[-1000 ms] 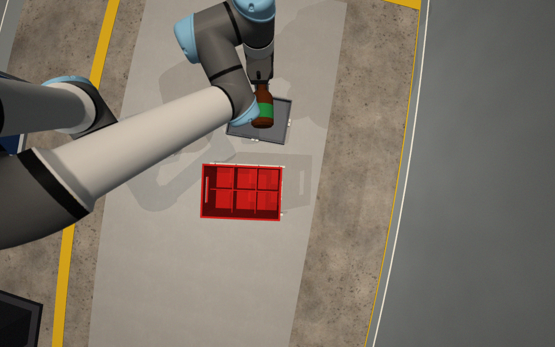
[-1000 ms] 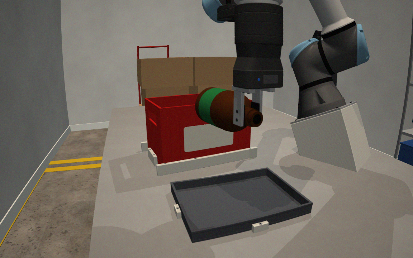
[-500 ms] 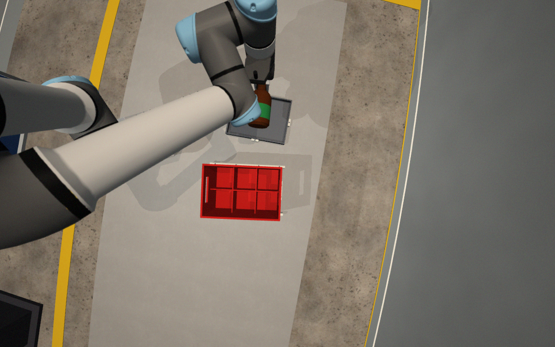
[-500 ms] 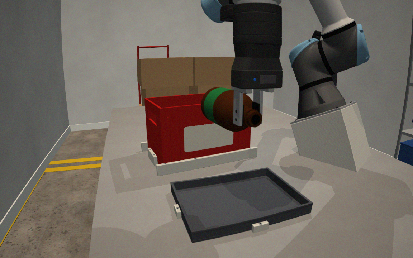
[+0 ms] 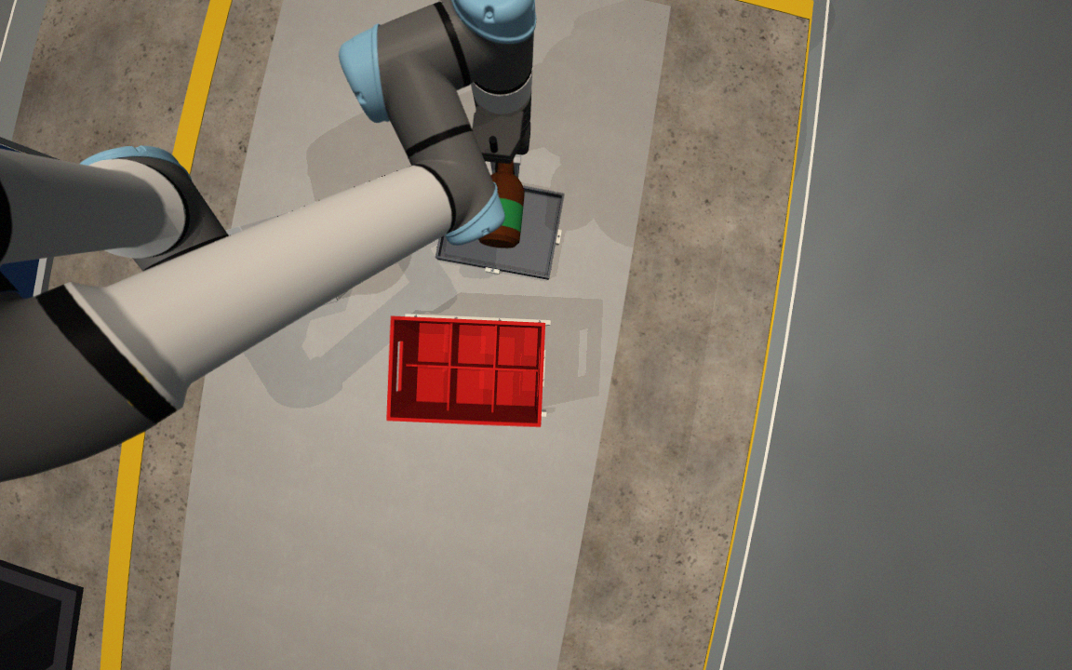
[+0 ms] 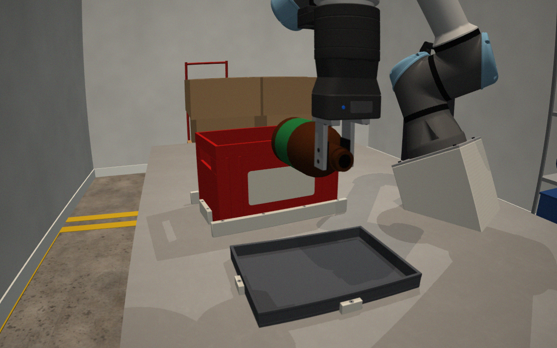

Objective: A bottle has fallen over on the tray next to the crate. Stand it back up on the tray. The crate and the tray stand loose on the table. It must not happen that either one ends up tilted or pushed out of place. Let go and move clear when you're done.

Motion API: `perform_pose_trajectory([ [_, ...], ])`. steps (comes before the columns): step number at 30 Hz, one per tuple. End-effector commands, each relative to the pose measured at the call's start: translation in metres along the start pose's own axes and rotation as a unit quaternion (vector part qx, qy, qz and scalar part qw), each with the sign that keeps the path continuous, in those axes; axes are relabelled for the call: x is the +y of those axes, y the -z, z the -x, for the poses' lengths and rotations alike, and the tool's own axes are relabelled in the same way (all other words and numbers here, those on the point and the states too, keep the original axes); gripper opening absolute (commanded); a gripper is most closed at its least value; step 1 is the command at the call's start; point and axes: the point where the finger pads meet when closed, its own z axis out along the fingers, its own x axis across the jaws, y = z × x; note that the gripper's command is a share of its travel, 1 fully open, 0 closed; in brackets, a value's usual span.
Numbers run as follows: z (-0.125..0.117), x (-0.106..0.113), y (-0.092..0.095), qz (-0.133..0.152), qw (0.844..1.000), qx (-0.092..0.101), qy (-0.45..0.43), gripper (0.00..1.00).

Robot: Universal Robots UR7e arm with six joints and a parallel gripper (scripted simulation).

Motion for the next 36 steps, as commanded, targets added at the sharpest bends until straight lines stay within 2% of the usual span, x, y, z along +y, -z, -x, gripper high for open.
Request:
perform_pose_trajectory([
  [1,0.0004,0.0001,0.0005,0.000,1.000,-0.001,0.000,0.00],
  [23,0.0003,0.0001,0.0005,0.000,1.000,-0.001,-0.005,0.00],
  [36,0.0003,-0.0001,0.0005,0.000,0.997,-0.001,-0.082,0.00],
])
